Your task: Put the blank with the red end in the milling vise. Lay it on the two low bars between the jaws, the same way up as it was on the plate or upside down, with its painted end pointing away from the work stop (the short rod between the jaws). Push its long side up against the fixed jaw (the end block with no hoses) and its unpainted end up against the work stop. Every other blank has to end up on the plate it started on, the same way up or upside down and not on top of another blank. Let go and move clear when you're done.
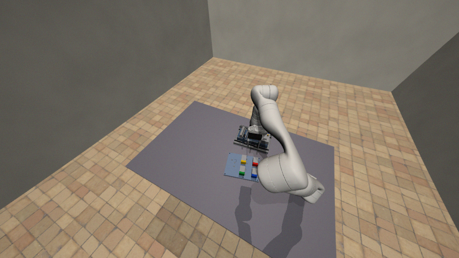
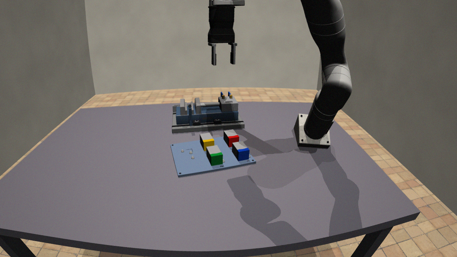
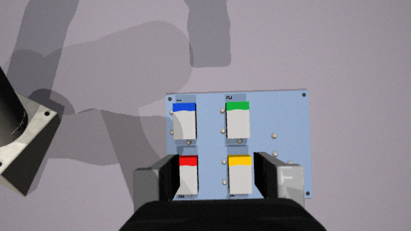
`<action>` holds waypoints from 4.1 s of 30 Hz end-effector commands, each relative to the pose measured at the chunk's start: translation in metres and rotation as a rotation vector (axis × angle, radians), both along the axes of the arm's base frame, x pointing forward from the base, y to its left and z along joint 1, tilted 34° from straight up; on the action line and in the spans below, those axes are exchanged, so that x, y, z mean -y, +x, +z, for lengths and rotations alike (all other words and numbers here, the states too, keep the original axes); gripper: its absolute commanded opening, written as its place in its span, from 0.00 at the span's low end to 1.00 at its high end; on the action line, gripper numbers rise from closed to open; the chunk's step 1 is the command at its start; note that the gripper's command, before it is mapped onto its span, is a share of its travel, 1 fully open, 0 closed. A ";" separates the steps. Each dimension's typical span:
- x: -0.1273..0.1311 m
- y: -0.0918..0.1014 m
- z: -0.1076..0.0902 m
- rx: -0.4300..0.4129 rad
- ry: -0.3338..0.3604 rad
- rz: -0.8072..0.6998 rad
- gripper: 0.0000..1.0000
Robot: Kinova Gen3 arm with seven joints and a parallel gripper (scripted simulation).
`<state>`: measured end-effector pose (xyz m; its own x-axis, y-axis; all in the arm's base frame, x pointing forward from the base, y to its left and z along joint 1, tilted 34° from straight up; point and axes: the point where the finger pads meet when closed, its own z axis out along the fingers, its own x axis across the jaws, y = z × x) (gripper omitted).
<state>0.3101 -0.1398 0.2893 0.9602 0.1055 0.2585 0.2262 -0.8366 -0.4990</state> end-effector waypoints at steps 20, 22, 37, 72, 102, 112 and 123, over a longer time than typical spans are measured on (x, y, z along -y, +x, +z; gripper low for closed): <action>0.003 0.001 -0.006 0.000 0.000 -0.001 1.00; 0.003 0.001 -0.006 0.000 0.000 -0.002 1.00; 0.004 0.002 -0.009 0.057 -0.018 0.088 1.00; 0.005 0.002 -0.009 0.001 0.000 -0.001 1.00; 0.005 0.002 -0.009 0.001 0.000 -0.001 1.00; 0.005 0.002 -0.009 0.001 0.000 -0.001 1.00; -0.003 0.001 -0.034 0.000 0.000 -0.001 1.00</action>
